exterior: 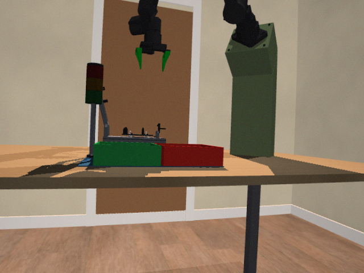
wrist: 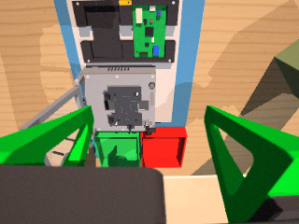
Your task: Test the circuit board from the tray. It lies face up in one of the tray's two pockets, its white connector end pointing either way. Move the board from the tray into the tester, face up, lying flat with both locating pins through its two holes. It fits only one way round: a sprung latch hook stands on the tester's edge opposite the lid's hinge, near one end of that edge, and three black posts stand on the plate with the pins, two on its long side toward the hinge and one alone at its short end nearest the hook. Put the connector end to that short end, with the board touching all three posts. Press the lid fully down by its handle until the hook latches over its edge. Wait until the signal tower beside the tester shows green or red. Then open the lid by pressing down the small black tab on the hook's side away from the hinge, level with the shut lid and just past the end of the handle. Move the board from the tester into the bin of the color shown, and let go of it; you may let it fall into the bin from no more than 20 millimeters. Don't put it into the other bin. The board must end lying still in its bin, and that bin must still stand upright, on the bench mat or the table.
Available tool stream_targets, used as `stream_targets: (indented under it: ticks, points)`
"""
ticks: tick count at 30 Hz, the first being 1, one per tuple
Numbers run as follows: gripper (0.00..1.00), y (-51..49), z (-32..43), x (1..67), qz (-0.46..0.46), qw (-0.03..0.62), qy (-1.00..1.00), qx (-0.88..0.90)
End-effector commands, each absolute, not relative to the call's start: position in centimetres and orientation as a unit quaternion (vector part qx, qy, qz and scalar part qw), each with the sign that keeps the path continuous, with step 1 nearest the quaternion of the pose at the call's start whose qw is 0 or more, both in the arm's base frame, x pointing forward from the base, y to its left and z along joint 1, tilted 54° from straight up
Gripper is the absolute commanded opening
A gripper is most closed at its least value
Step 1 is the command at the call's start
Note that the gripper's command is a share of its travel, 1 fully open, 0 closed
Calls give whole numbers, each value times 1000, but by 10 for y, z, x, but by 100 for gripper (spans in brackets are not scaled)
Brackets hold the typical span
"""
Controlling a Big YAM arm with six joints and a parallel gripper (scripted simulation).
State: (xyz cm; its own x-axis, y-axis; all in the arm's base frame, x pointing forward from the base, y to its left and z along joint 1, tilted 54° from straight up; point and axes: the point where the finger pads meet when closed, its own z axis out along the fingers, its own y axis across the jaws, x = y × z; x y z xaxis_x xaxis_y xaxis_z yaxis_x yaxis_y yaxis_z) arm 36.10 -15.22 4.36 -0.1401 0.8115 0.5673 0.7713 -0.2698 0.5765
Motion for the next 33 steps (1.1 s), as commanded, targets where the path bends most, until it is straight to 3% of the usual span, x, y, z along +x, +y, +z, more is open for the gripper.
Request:
stream_targets:
  ticks: [1,15,33]
  points:
    - [92,-148,40,363,453,18,604,656]
    - [92,-128,16,384,451,16,603,657]
    - [92,-60,-60,469,453,20,603,656]
